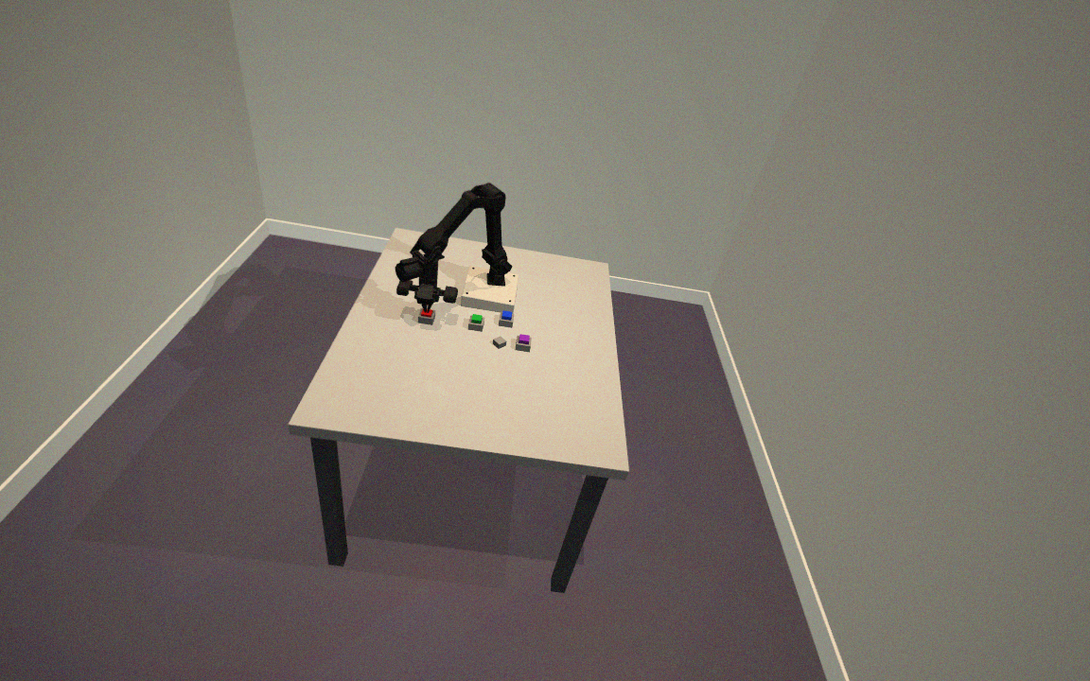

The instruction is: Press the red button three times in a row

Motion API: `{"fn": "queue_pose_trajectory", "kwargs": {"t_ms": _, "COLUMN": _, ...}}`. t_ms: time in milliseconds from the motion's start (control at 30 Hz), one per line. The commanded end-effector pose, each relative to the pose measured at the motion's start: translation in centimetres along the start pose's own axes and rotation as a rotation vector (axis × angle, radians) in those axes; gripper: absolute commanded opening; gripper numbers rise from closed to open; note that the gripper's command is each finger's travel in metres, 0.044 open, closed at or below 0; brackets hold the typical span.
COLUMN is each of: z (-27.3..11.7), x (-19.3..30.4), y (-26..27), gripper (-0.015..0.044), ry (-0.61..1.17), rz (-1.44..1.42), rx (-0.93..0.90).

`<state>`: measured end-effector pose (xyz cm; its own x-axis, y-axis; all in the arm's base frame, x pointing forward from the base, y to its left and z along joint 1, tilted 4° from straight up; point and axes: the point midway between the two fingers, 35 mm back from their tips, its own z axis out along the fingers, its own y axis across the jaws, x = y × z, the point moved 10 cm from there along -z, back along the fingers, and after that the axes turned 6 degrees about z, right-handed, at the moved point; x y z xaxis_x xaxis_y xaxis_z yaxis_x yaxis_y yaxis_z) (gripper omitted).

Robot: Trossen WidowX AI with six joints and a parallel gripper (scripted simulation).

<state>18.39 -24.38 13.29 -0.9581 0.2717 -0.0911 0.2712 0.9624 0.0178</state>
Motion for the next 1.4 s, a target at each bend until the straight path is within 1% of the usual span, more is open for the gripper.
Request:
{"fn": "queue_pose_trajectory", "kwargs": {"t_ms": 0, "z": -2.1, "x": 0.0, "y": 0.0, "gripper": 0.002, "ry": 0.003, "rz": 0.004, "rx": 0.001}}
{"fn": "queue_pose_trajectory", "kwargs": {"t_ms": 67, "z": -3.1, "x": 0.0, "y": 0.0, "gripper": 0.002, "ry": 0.006, "rz": 0.005, "rx": 0.001}}
{"fn": "queue_pose_trajectory", "kwargs": {"t_ms": 167, "z": -3.1, "x": 0.0, "y": 0.0, "gripper": 0.002, "ry": 0.006, "rz": 0.005, "rx": 0.001}}
{"fn": "queue_pose_trajectory", "kwargs": {"t_ms": 300, "z": -3.3, "x": -1.1, "y": 1.7, "gripper": 0.0125, "ry": -0.001, "rz": -0.011, "rx": -0.003}}
{"fn": "queue_pose_trajectory", "kwargs": {"t_ms": 433, "z": -3.8, "x": -3.5, "y": 6.5, "gripper": 0.023, "ry": -0.018, "rz": -0.057, "rx": -0.018}}
{"fn": "queue_pose_trajectory", "kwargs": {"t_ms": 633, "z": -4.5, "x": -5.3, "y": 12.2, "gripper": 0.0387, "ry": -0.016, "rz": -0.065, "rx": -0.028}}
{"fn": "queue_pose_trajectory", "kwargs": {"t_ms": 667, "z": -4.6, "x": -5.6, "y": 13.4, "gripper": 0.04, "ry": -0.013, "rz": -0.062, "rx": -0.029}}
{"fn": "queue_pose_trajectory", "kwargs": {"t_ms": 833, "z": -5.5, "x": -6.1, "y": 19.5, "gripper": 0.04, "ry": -0.002, "rz": -0.047, "rx": -0.031}}
{"fn": "queue_pose_trajectory", "kwargs": {"t_ms": 1000, "z": -6.5, "x": -5.4, "y": 25.6, "gripper": 0.04, "ry": 0.005, "rz": -0.033, "rx": -0.032}}
{"fn": "queue_pose_trajectory", "kwargs": {"t_ms": 1167, "z": -7.7, "x": -3.4, "y": 31.3, "gripper": 0.04, "ry": 0.009, "rz": -0.018, "rx": -0.032}}
{"fn": "queue_pose_trajectory", "kwargs": {"t_ms": 1367, "z": -9.2, "x": 0.5, "y": 37.5, "gripper": 0.04, "ry": 0.009, "rz": 0.0, "rx": -0.035}}
